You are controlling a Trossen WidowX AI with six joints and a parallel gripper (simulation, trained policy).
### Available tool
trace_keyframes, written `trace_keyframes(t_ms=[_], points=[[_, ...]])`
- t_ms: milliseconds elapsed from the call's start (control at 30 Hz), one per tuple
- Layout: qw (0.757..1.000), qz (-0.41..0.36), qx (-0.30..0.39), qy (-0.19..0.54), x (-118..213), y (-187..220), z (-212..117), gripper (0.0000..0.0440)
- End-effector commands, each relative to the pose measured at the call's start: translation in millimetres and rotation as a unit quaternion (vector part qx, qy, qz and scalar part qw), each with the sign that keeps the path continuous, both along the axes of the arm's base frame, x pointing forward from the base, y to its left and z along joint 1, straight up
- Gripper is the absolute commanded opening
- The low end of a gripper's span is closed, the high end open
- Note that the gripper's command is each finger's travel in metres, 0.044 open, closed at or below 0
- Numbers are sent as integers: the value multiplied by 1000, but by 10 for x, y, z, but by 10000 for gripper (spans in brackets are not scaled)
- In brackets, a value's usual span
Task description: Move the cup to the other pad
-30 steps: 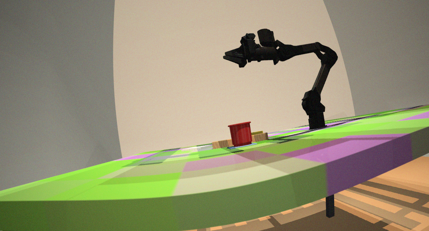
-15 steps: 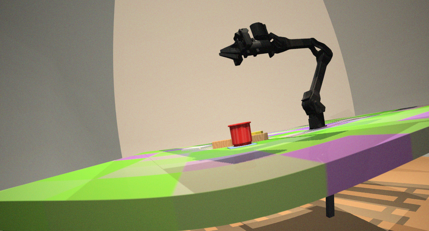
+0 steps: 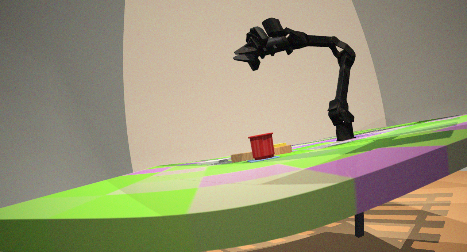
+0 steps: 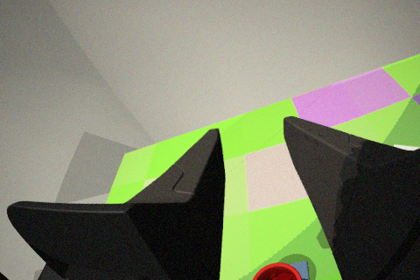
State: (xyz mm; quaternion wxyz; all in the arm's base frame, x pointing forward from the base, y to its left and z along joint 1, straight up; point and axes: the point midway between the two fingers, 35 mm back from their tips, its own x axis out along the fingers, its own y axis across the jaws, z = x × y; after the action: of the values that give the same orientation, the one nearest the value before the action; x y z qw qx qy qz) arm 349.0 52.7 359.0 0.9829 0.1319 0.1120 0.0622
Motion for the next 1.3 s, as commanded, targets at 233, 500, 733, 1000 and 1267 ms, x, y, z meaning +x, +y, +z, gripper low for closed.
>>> trace_keyframes(t_ms=[233, 500, 733, 1000, 1267], points=[[997, 1, 55, 63, 121, 133, -9, 152], [988, -7, 100, 117, 204, 233, -31, 160], [976, -20, 139, 166, 265, 317, -75, 164], [957, -42, 179, 224, 320, 400, -159, 164], [933, -72, 212, 282, 356, 462, -282, 160]])
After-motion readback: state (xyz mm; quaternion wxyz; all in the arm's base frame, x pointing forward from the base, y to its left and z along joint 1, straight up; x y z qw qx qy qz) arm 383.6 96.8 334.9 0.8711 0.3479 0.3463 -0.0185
